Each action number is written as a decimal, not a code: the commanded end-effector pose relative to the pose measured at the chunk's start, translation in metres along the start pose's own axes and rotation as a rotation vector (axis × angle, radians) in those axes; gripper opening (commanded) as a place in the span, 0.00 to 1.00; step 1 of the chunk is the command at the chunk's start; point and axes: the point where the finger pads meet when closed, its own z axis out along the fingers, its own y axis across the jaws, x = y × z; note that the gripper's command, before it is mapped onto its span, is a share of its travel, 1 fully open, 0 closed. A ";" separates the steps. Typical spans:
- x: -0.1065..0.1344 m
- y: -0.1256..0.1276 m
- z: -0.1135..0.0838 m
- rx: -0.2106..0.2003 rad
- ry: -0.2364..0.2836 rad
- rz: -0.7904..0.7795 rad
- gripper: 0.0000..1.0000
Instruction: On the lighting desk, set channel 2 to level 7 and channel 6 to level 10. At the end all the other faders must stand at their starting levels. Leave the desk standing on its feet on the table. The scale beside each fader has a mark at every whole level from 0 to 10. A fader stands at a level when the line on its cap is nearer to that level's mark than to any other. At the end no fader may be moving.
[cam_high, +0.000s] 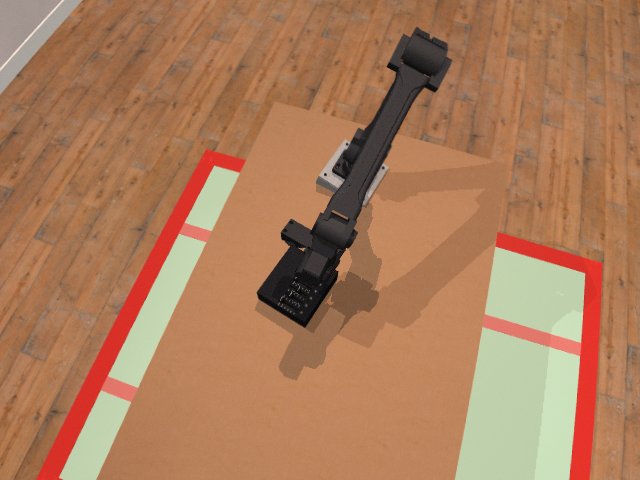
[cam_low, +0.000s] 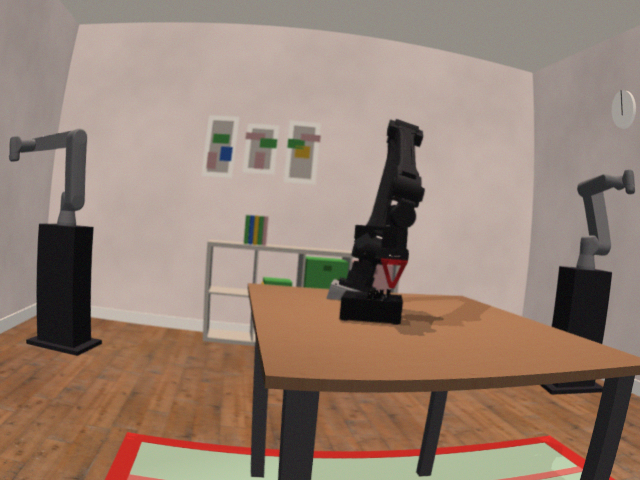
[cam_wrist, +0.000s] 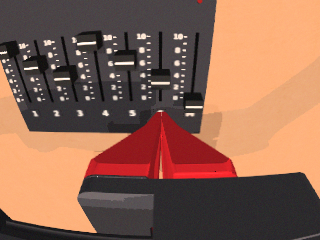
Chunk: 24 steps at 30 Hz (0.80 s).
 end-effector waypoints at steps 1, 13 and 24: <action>0.001 0.017 -0.011 -0.041 0.002 0.002 0.00; 0.001 0.022 -0.013 -0.046 0.002 -0.003 0.00; 0.001 0.022 -0.013 -0.048 0.003 -0.003 0.00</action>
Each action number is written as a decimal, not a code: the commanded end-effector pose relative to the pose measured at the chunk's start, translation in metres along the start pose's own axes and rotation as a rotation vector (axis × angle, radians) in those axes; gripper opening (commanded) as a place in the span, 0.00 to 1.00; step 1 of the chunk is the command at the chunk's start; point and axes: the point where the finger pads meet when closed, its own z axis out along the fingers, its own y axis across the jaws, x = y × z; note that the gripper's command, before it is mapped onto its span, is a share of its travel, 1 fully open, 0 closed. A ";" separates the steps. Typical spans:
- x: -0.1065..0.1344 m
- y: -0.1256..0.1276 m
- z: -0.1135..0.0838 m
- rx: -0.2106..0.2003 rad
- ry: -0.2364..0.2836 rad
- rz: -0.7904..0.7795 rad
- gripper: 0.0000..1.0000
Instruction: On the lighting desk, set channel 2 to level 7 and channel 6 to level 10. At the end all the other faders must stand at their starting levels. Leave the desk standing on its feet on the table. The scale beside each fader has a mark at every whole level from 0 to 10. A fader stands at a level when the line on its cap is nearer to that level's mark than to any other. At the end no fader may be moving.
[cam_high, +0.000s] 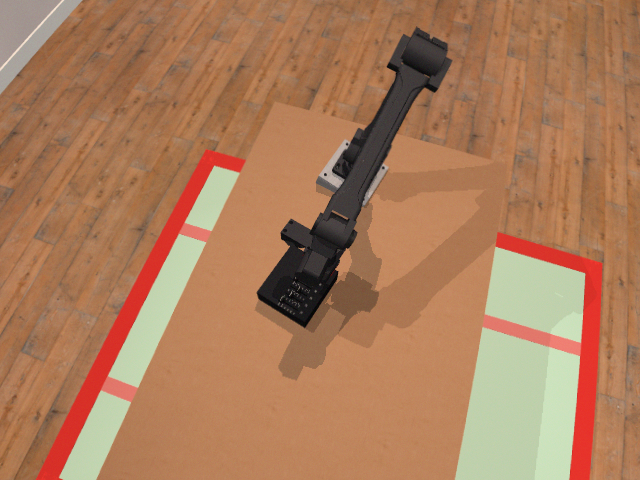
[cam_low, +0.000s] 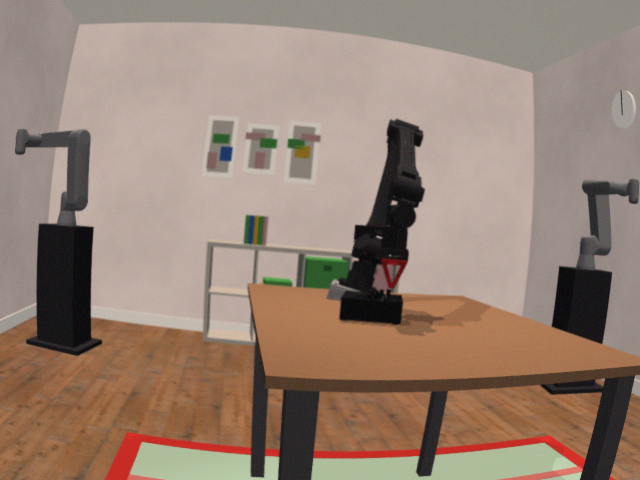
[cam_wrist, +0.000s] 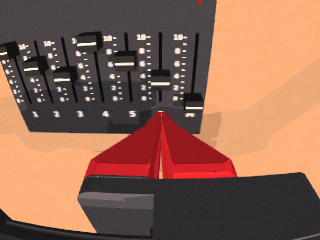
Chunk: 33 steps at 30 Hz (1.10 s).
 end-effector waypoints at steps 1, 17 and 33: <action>0.002 0.022 -0.014 -0.049 0.003 -0.005 0.00; 0.002 0.022 -0.014 -0.049 0.003 -0.005 0.00; 0.001 0.020 -0.009 -0.042 0.002 -0.003 0.00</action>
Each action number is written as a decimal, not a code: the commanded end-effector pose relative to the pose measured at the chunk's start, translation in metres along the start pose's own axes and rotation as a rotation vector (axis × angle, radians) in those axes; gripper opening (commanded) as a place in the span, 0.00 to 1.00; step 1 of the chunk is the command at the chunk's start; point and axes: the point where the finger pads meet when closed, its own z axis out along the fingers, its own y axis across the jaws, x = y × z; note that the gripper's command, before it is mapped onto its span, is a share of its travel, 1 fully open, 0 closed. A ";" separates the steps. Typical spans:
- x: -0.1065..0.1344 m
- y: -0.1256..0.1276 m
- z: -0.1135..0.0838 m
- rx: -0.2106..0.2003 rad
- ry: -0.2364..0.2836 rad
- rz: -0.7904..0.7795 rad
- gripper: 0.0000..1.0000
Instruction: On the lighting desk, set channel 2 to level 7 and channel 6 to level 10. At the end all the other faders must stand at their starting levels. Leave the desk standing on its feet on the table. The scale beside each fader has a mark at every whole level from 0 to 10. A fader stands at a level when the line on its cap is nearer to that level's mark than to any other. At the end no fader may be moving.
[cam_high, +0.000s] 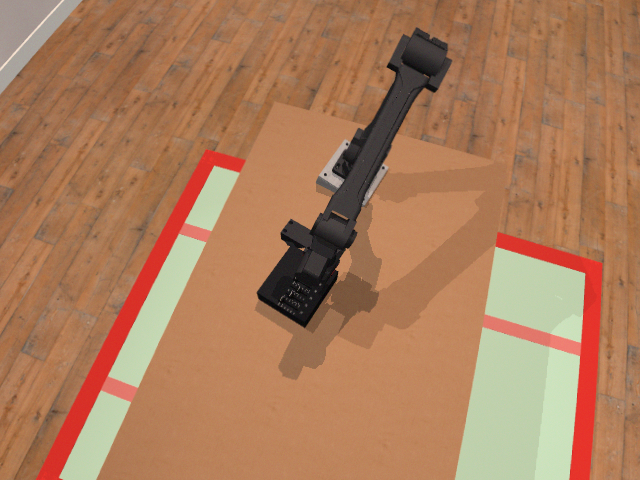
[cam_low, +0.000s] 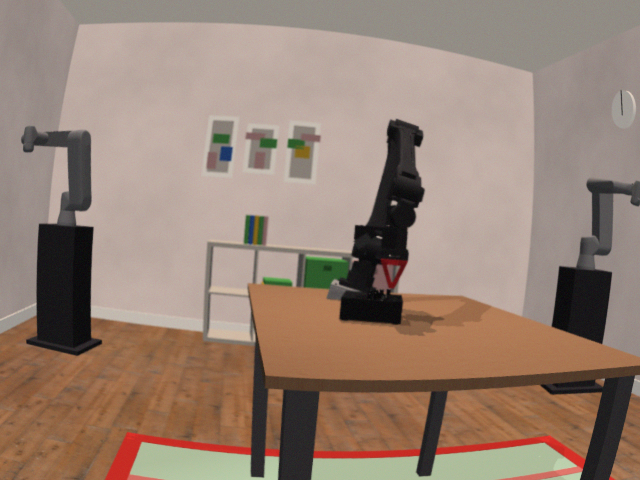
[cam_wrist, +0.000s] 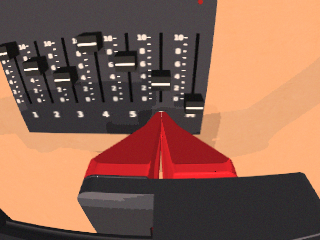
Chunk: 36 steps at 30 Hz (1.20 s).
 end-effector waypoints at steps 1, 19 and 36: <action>0.001 0.019 -0.009 -0.042 0.002 -0.003 0.00; 0.004 0.009 0.004 -0.030 0.001 -0.005 0.00; 0.002 0.009 0.009 -0.021 0.000 -0.002 0.00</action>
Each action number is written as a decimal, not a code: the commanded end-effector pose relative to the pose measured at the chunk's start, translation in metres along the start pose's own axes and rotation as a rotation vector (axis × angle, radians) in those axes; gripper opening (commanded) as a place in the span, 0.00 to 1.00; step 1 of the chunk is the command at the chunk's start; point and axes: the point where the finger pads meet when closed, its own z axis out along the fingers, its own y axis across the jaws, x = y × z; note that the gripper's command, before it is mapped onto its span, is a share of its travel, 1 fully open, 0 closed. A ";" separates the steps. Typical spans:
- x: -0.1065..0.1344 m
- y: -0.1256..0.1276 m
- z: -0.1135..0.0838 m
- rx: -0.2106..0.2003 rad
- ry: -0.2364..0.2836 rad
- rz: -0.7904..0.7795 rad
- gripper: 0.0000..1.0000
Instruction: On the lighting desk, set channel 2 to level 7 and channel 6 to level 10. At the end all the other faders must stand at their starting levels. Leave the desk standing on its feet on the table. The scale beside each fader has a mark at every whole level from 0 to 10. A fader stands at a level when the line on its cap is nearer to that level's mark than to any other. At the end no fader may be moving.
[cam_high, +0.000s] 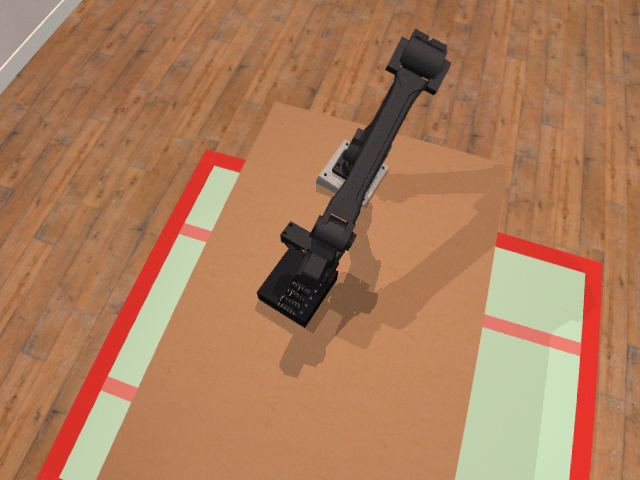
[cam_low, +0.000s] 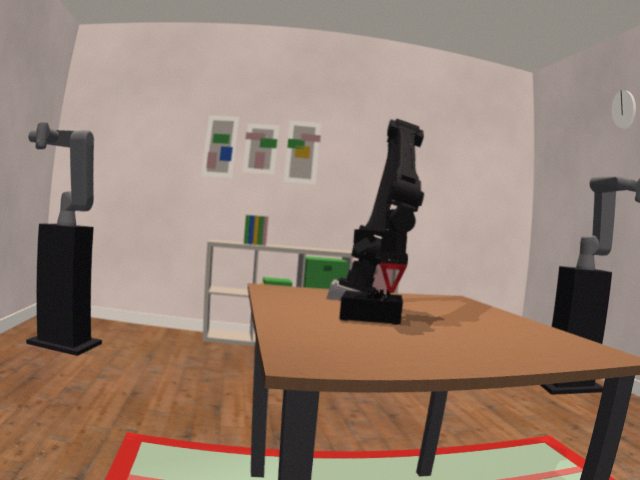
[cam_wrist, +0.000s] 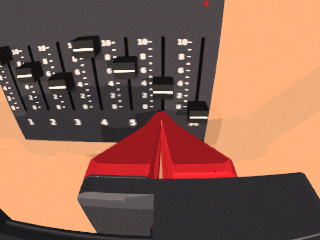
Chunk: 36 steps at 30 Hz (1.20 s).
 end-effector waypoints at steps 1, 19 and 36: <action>0.003 0.007 -0.002 -0.019 -0.001 -0.002 0.00; -0.005 0.007 -0.002 -0.017 -0.002 0.001 0.00; -0.012 0.005 -0.001 -0.015 -0.002 0.001 0.00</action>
